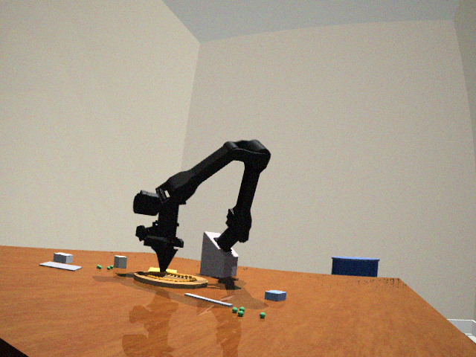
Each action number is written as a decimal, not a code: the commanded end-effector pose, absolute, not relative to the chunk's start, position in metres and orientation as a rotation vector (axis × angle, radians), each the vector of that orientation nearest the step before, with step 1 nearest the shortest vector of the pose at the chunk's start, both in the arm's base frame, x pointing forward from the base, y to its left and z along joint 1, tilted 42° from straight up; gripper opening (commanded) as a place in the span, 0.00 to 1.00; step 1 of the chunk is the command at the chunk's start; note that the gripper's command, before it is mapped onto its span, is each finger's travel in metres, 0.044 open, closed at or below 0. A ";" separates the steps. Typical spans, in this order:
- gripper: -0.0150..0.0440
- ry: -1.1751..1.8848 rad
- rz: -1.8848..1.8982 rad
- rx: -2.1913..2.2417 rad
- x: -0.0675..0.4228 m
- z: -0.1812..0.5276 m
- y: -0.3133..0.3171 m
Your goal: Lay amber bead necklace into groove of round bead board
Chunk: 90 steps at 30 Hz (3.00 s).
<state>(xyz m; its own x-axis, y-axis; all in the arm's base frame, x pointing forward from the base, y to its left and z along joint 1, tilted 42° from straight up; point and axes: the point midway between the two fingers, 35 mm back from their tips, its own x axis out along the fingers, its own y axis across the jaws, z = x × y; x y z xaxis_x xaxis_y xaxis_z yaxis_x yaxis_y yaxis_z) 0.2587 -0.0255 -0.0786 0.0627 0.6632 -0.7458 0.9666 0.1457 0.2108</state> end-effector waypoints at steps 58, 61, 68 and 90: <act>0.46 1.673 -0.653 1.702 0.265 0.009 0.026; 0.46 1.673 -0.653 1.702 0.266 0.002 0.033; 0.46 1.665 -0.652 1.698 0.267 0.003 0.030; 0.37 1.669 -0.652 1.697 0.268 -0.014 0.047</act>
